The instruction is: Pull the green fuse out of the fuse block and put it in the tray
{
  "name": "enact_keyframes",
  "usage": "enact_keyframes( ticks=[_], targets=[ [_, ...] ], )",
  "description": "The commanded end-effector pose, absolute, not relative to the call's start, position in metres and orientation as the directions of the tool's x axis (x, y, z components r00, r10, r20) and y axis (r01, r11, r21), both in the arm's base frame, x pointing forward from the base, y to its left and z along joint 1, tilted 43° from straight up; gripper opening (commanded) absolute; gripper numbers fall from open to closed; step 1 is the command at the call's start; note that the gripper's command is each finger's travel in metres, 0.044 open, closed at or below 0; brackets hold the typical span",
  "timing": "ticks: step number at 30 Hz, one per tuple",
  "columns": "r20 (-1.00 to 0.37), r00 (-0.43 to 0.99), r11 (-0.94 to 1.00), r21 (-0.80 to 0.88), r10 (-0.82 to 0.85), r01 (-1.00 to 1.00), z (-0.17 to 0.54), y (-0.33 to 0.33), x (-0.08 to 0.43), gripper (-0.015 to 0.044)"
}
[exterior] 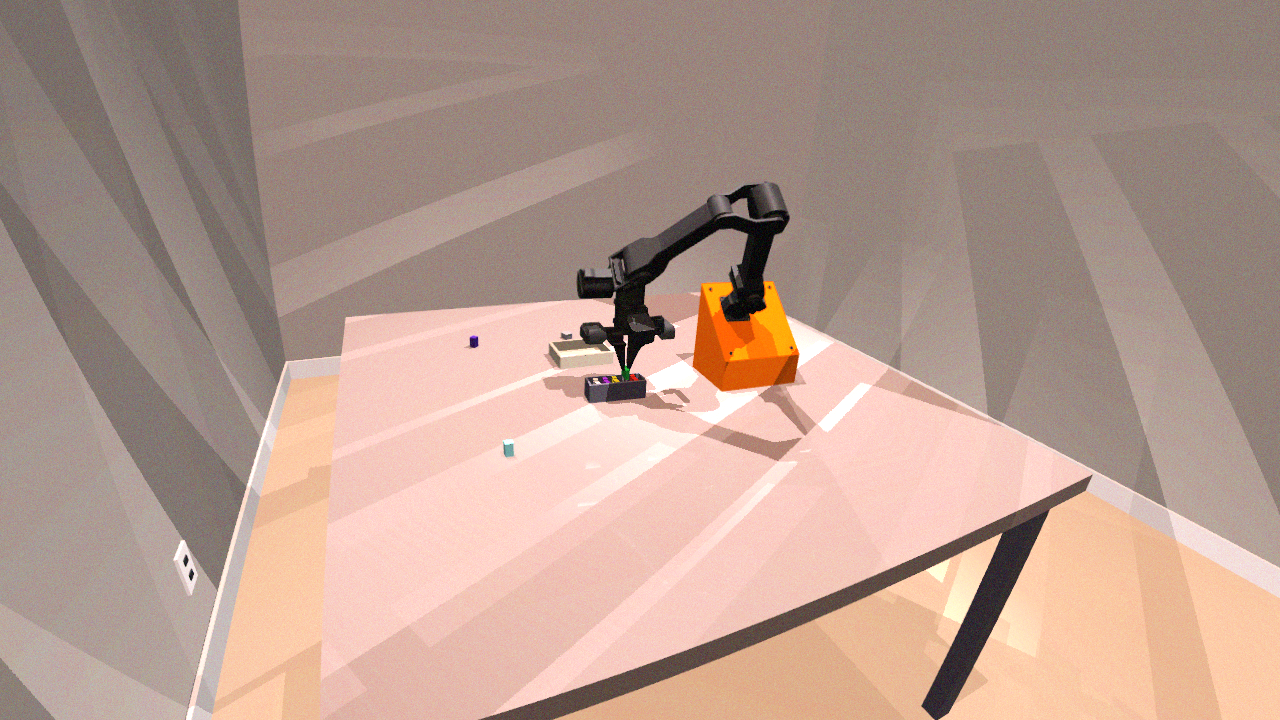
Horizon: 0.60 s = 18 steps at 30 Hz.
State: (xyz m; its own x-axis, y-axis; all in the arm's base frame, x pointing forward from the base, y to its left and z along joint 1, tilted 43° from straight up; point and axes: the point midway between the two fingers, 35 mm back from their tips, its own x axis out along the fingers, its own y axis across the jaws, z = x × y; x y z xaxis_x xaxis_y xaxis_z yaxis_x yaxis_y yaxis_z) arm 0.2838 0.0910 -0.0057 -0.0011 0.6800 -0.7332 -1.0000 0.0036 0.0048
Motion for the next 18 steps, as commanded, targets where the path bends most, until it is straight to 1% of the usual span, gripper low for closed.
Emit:
enact_keyframes(
  ticks=[1,18],
  targets=[
    [-0.733,0.001,0.002,0.000,0.680,-1.000,-0.0033,0.0895,0.2842,0.0000],
    [-0.732,0.000,0.002,0.001,0.681,-1.000,0.0029,0.0838,0.2839,0.0000]
  ],
)
